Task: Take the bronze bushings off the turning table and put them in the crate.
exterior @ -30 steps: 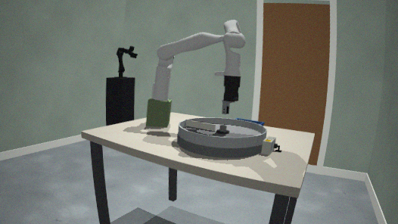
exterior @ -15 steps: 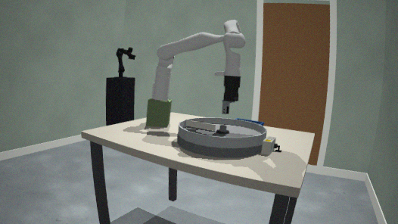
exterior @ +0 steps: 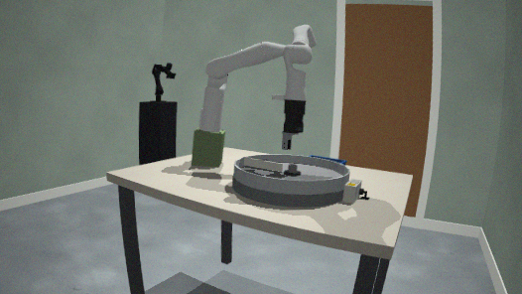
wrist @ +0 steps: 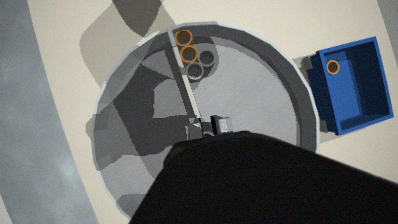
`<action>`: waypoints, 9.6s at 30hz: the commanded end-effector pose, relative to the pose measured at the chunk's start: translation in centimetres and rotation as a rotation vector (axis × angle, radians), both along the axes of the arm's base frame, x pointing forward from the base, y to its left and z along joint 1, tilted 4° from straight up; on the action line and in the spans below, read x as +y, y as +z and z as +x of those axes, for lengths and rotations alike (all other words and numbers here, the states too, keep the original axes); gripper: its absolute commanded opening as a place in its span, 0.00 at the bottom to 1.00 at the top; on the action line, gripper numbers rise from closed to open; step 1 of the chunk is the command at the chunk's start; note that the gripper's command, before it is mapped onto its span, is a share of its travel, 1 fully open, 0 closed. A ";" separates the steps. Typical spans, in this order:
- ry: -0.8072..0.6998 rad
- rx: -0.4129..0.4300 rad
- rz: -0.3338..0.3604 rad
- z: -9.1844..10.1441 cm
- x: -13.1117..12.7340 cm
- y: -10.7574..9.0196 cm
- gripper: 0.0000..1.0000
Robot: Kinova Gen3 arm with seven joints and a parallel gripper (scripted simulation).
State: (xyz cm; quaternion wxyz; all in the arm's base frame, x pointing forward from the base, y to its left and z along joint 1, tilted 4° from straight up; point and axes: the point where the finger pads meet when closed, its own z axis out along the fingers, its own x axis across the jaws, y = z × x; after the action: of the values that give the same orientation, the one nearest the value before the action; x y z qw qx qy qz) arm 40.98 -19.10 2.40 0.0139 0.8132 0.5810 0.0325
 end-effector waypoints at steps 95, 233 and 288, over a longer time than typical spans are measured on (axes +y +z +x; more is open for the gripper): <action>-0.110 0.002 0.017 -14.1 4.9 -5.3 0.40; -0.110 0.001 0.017 -13.8 5.0 -8.9 0.00; -0.110 0.001 0.018 -13.8 5.1 -8.9 0.00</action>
State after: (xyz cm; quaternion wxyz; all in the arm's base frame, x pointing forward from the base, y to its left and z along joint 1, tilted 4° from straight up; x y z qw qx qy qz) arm 27.14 -14.02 -6.49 0.0077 0.8440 0.5351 0.0358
